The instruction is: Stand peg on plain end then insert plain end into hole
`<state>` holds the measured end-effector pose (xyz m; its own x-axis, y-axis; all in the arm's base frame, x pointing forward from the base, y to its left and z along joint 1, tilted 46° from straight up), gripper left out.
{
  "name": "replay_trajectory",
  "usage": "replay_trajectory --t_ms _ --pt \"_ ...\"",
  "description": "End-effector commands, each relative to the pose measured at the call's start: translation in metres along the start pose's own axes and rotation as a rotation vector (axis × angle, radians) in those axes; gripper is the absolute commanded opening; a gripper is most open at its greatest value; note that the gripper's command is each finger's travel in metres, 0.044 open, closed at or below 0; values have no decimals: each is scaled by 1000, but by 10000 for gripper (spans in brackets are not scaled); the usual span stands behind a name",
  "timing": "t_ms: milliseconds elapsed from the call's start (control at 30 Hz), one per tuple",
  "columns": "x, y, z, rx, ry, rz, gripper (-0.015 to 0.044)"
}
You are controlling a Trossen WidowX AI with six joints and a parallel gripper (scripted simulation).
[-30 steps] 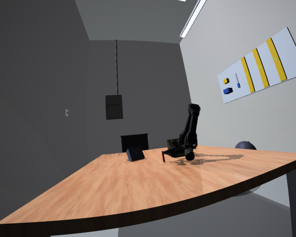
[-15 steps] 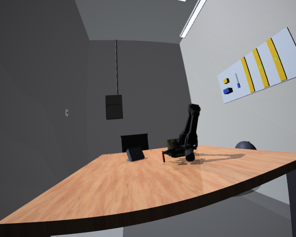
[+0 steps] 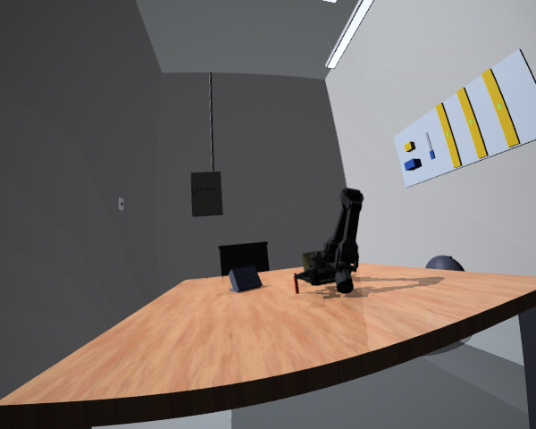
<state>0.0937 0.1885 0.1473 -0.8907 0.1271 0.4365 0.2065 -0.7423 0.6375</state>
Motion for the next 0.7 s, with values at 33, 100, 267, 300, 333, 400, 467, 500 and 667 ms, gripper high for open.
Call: replay_trajectory --t_ms 33,100,267,300,333,400,467,500,667 --pt "0 0 0 0 0 0 101" --pt "0 0 0 0 0 0 130" --pt "0 0 0 0 0 0 130" --pt "0 0 0 0 0 0 130" --pt "0 0 0 0 0 0 130" --pt "0 0 0 0 0 0 130" --pt "0 0 0 0 0 0 130" --pt "0 0 0 0 0 0 130" --pt "0 0 0 0 0 0 130"
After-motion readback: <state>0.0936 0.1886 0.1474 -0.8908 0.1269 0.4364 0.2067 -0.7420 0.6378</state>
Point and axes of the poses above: the point midway between the two fingers, 35 mm back from their tips, its own x axis back along the fingers, its own z axis across the jaws, y = z × x, the point moved 10 cm from there along x, back along the fingers, and after that the axes turned 1 degree about x, right-handed, at the moved point
